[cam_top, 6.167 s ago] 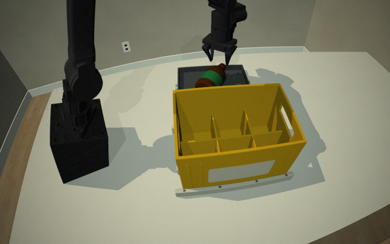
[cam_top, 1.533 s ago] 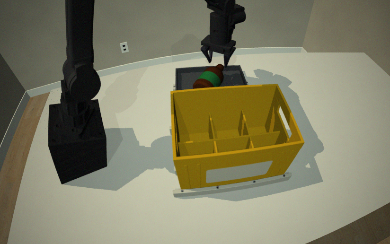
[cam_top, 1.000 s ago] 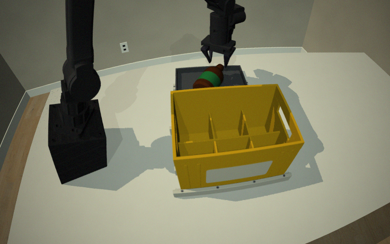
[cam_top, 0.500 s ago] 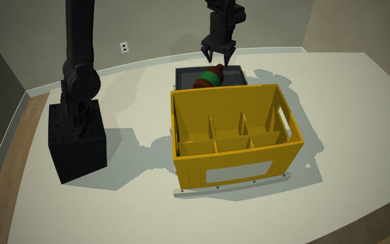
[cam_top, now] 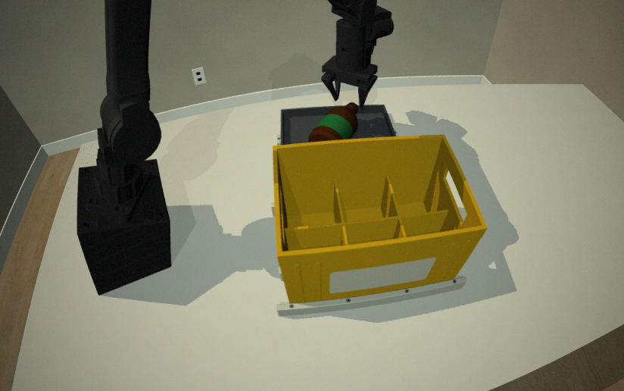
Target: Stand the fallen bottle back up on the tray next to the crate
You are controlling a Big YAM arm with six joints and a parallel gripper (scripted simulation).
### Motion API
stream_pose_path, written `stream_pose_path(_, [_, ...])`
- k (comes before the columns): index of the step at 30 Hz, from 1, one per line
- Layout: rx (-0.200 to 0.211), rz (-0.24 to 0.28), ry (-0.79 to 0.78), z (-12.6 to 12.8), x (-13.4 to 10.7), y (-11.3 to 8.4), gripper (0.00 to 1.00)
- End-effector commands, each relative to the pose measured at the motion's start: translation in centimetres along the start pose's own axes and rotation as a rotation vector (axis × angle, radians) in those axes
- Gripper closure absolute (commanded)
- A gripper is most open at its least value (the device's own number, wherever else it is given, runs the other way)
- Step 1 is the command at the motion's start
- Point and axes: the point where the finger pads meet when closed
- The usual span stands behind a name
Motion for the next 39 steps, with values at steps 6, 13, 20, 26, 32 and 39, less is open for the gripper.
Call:
stream_pose_path(6, [-0.018,-0.046,0.01,-1.4,2.0,-0.9,0.39])
stream_pose_path(13, [-0.018,-0.046,0.01,-1.4,2.0,-0.9,0.39])
stream_pose_path(20, [-0.018,-0.046,0.01,-1.4,2.0,-0.9,0.39])
stream_pose_path(26, [-0.015,-0.039,0.009,-1.4,1.8,-0.4,0.39])
stream_pose_path(32, [-0.013,-0.03,0.007,-1.2,1.4,0.1,0.39])
stream_pose_path(39, [-0.015,-0.038,0.005,-1.1,1.1,-0.1,0.39])
Point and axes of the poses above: the point where the finger pads meet when closed, its own y axis out along the fingers, its own z axis across the jaws, x = y × z, and after that the axes turned 6 degrees about y, right-handed
